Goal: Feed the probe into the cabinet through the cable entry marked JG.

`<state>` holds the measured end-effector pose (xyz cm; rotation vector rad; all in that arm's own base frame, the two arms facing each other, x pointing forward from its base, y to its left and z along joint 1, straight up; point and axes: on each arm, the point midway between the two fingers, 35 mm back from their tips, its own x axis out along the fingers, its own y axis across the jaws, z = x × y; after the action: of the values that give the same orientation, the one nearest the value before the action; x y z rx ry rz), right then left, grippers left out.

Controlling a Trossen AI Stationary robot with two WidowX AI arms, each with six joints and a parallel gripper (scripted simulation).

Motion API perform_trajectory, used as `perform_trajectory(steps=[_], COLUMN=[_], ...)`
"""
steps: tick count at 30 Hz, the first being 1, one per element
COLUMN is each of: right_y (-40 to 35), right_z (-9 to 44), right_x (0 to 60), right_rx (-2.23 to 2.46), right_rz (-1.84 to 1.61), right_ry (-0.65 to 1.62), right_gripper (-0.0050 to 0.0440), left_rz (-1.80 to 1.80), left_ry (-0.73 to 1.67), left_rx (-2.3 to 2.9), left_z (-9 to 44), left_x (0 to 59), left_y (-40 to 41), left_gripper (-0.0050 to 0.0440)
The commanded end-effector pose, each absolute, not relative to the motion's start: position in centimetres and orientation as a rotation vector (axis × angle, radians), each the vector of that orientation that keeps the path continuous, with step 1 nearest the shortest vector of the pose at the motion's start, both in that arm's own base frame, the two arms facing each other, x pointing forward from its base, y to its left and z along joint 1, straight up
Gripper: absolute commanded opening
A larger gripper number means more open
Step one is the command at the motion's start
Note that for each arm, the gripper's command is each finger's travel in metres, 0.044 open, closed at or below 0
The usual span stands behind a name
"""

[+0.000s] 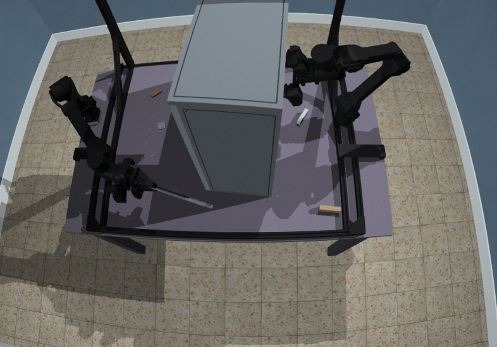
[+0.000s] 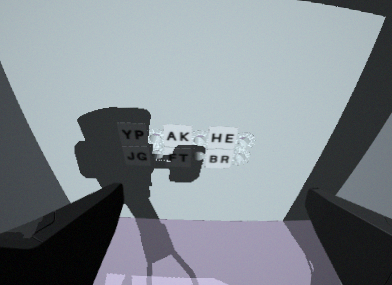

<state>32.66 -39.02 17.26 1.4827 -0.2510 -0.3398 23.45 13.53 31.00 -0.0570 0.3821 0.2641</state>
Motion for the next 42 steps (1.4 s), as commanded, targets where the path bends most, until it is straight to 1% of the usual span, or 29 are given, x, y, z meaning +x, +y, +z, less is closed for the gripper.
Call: perform_trajectory(steps=[1,20,35,42], right_y=[-37.4,-31.7,-26.2,-25.0], right_z=[17.8,16.7,14.9,14.4], right_x=[32.5,31.6,29.2,28.5], right_rx=[1.453,1.398,1.334,1.320], right_rz=[-0.355,-0.444,-0.535,-0.554], right_ry=[-0.264,-0.279,-0.284,-0.283], right_gripper=[0.0000,0.0000,0.0000,0.0000], left_rz=[0.269,0.269,0.269,0.269], left_ry=[0.382,0.382,0.382,0.382], left_rx=[-0.052,-0.052,-0.052,-0.052], left_z=[31.1,31.1,31.1,31.1], left_x=[23.4,23.4,23.4,23.4], left_y=[13.6,13.6,13.6,13.6], left_gripper=[0.0440,0.0440,0.0440,0.0440])
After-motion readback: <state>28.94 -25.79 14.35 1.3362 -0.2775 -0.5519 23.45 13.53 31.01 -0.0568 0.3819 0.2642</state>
